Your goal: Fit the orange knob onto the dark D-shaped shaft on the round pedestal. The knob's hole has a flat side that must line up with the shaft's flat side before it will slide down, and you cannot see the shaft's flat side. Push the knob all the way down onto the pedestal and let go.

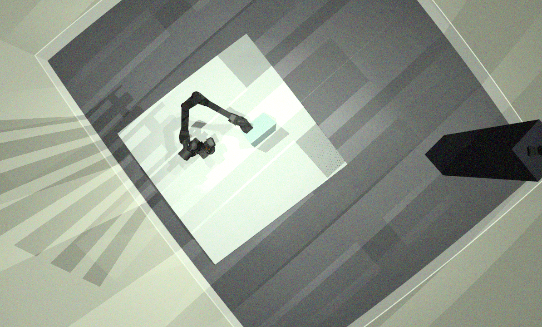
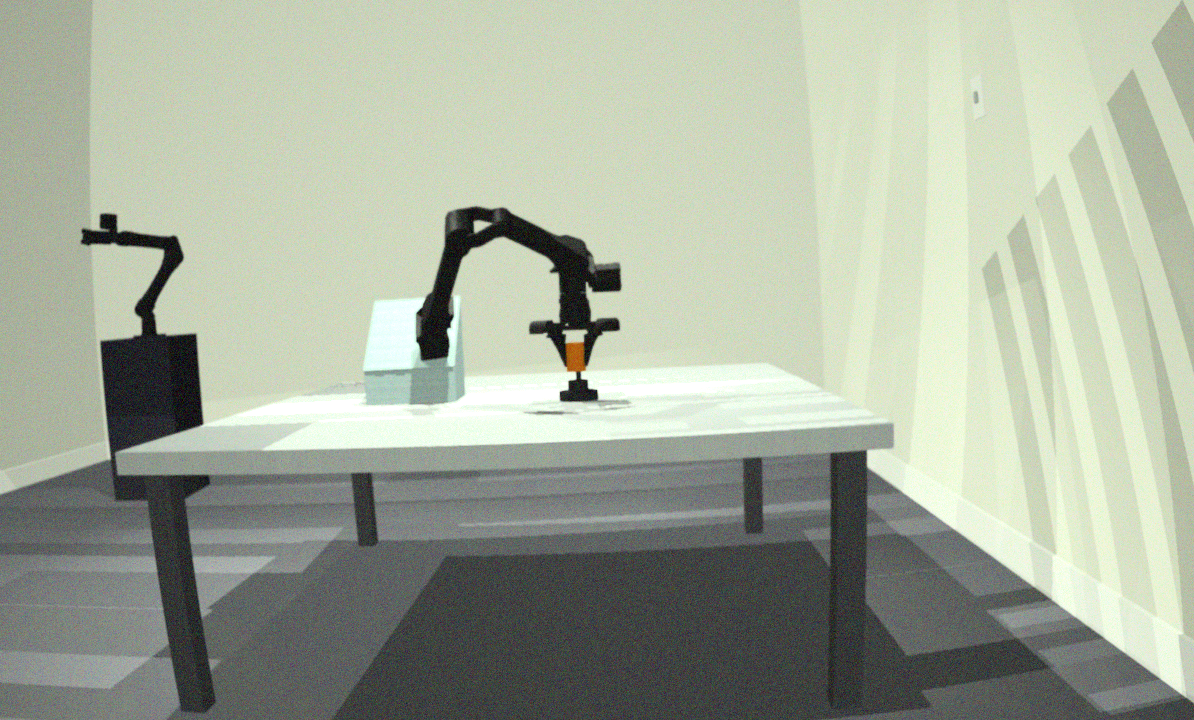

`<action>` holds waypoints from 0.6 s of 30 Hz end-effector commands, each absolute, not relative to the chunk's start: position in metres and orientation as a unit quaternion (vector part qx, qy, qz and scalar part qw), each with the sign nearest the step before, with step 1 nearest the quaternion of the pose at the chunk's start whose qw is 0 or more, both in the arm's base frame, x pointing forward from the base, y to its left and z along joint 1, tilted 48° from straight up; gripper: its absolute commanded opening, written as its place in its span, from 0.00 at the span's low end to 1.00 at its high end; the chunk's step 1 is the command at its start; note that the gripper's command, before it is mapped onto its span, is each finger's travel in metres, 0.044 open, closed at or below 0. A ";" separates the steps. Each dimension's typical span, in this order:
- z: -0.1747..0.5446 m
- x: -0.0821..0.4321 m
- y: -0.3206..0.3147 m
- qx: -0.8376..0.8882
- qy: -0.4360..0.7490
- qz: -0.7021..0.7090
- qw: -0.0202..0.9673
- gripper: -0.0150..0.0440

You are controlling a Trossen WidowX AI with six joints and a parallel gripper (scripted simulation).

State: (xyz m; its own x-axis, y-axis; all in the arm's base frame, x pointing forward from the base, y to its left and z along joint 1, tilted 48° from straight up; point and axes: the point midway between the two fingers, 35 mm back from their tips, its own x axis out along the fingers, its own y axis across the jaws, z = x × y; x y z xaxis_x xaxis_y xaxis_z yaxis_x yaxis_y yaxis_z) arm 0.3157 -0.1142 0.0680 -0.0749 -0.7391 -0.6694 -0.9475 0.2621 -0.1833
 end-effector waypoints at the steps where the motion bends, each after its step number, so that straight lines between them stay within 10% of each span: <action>1: 0.070 0.318 -0.115 -0.590 0.715 0.153 0.342 0.25; 18: 0.070 0.318 -0.113 -0.590 0.715 0.153 0.342 0.25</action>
